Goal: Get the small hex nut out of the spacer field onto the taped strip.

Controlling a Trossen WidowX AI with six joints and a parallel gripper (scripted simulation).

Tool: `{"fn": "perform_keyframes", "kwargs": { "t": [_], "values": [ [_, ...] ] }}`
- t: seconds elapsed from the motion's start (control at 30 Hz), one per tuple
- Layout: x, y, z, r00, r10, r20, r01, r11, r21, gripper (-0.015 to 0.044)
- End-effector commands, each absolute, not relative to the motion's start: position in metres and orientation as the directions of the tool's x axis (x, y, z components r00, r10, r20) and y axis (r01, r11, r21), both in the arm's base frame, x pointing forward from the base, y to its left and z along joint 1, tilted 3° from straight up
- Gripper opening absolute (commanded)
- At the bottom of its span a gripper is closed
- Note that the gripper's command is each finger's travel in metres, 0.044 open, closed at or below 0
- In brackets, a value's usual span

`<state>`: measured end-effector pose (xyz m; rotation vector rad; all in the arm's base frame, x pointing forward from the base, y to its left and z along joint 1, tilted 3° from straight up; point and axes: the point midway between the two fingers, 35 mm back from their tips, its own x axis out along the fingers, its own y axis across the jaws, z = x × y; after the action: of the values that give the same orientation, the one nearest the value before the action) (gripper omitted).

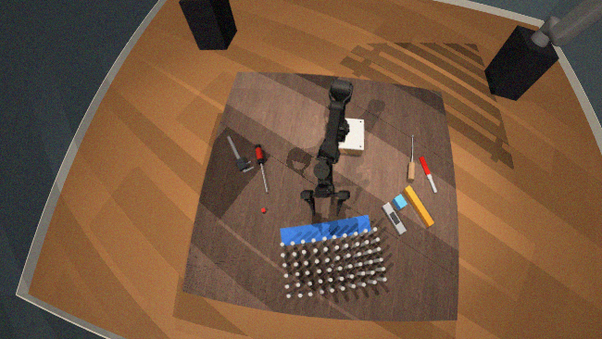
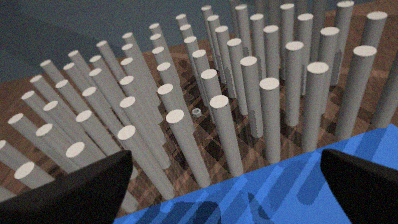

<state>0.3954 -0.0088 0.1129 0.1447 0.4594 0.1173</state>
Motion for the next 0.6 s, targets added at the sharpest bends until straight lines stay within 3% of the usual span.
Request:
{"fn": "perform_keyframes", "kwargs": {
  "t": [0.0, 0.33, 0.57],
  "values": [
    [0.395, -0.008, 0.113, 0.890, 0.149, -0.430, -0.086, 0.983, 0.163, 0.0440],
    [0.396, -0.005, 0.113, 0.887, 0.157, -0.434, -0.098, 0.983, 0.154, 0.0440],
    [0.402, 0.107, 0.112, 0.707, 0.416, -0.572, -0.576, 0.808, -0.124, 0.0440]
  ]
}}
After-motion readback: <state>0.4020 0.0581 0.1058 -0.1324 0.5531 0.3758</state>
